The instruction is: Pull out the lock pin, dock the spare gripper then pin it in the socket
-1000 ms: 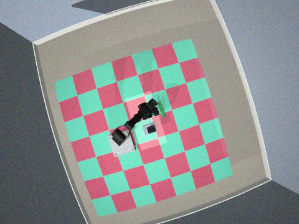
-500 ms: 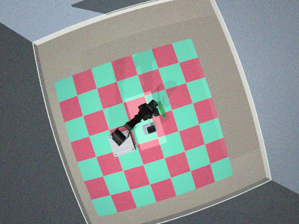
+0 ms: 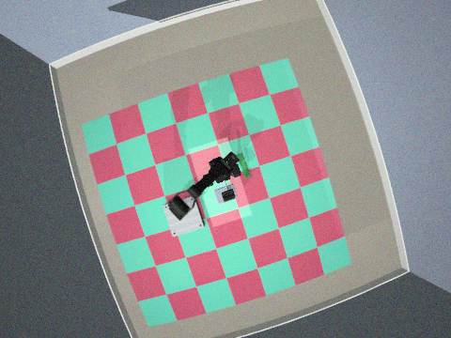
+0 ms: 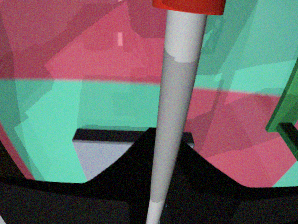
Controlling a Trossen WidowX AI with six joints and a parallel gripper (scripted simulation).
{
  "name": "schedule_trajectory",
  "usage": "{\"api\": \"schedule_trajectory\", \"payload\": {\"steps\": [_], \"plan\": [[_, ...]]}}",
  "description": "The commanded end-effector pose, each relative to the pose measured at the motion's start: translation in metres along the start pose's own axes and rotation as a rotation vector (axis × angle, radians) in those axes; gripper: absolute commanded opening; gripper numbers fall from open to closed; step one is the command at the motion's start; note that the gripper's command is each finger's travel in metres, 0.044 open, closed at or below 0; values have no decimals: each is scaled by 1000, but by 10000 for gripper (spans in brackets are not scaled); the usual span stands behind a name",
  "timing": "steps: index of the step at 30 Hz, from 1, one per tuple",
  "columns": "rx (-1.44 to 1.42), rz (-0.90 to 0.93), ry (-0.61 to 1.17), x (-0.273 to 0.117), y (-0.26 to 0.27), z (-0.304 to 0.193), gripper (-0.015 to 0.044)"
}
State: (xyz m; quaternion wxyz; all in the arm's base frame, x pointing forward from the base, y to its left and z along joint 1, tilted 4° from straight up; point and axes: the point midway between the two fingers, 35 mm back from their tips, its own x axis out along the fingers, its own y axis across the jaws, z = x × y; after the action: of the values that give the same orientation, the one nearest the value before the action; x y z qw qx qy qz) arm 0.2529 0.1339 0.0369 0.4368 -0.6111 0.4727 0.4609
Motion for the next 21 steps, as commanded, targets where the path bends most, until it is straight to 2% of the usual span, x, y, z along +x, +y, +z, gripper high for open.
{"api": "schedule_trajectory", "payload": {"steps": [1,21], "plan": [[-5,-1,6,2,1,-3,0],[-3,-5,5,4,1,-11,0]]}}
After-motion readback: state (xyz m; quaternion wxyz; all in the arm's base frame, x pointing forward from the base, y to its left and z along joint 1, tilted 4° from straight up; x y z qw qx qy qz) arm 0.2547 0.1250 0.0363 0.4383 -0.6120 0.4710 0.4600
